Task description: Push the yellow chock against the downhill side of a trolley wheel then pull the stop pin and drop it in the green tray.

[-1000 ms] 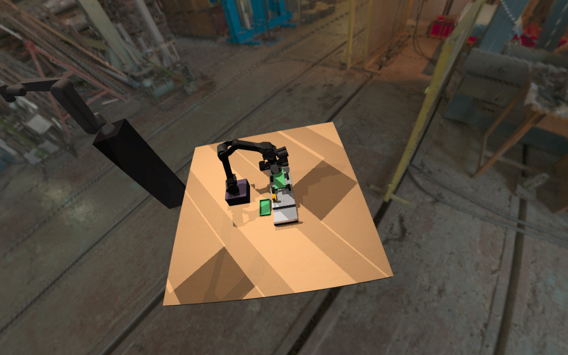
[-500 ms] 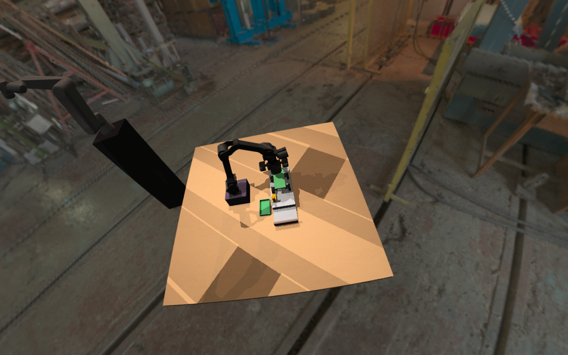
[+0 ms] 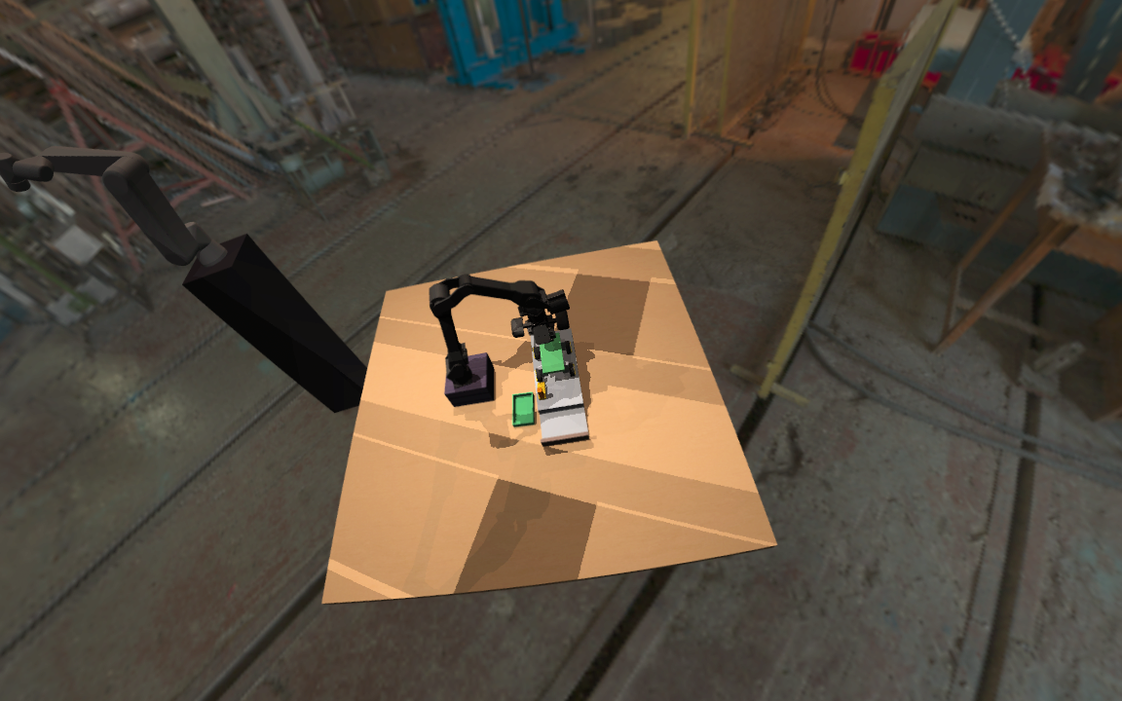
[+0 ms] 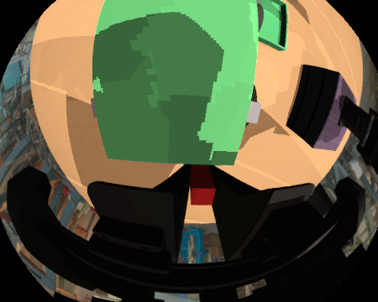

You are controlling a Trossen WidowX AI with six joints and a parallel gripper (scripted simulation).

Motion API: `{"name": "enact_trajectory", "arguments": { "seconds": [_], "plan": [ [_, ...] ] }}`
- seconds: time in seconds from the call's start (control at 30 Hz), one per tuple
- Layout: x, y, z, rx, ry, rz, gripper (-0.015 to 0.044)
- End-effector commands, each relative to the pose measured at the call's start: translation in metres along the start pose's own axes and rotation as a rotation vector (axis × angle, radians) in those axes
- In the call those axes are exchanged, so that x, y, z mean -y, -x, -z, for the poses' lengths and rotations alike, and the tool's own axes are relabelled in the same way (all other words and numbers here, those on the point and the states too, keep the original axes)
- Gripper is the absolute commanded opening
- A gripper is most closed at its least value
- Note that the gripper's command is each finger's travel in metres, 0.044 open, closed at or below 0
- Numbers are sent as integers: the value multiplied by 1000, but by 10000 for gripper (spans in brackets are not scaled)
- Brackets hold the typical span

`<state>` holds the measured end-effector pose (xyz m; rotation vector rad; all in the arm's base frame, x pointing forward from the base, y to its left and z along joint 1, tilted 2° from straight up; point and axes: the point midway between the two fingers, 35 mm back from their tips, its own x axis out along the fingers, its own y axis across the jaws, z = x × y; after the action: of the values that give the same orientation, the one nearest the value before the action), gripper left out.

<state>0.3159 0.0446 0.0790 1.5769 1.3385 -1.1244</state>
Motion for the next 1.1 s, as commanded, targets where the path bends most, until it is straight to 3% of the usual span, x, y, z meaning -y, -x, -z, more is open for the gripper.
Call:
{"name": "enact_trajectory", "arguments": {
  "seconds": [0.0, 1.07],
  "plan": [
    [0, 5, 1, -3, 1, -5, 0],
    [0, 33, 4, -2, 1, -5, 0]
  ]
}}
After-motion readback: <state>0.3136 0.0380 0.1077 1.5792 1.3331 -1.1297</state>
